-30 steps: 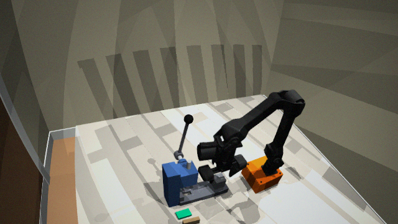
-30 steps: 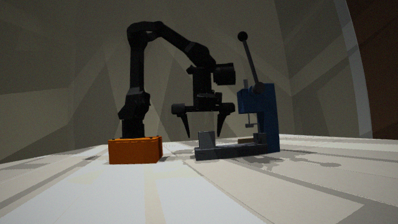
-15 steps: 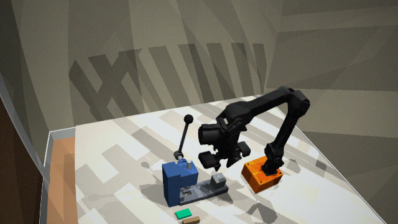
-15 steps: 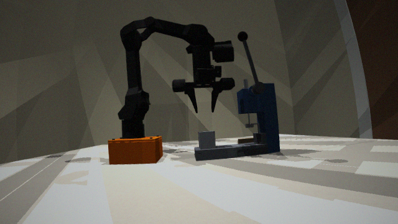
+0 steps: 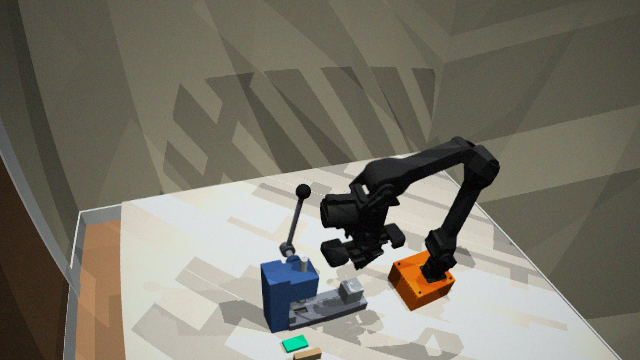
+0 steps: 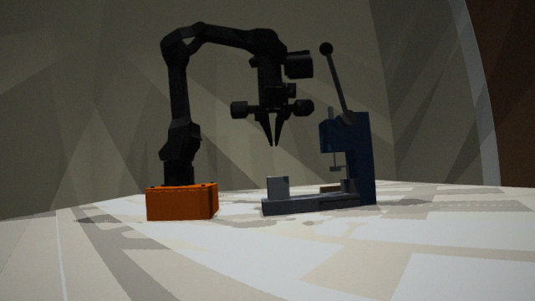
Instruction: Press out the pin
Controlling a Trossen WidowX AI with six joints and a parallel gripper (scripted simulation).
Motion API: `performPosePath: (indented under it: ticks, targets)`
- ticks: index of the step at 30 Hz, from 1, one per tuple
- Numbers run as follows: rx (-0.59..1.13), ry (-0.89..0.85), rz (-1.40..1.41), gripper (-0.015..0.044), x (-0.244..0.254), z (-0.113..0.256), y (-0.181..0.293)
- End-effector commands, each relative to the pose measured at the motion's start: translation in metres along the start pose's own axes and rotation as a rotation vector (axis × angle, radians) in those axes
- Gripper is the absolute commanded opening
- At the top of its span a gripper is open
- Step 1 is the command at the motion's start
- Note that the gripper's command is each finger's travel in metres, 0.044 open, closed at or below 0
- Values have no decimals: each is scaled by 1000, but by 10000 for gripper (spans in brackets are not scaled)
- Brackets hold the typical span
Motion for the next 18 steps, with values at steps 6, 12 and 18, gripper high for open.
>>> performPosePath:
  ticks: [6, 12, 18]
  targets:
    - [-1, -1, 0, 30, -42, 4, 1]
    - [4, -14, 36, 30, -72, 1, 3]
    - [-17, -165, 377, 30, -71, -12, 3]
Point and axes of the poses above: the point midway between the two fingers, 35 mm back from their tips, its own z axis back along the fingers, its own x axis across the jaws, y = z × x, the point moved 4 cm from there along z, back along the fingers, and after that the axes turned 2 degrees about z, right-handed, at the moved point
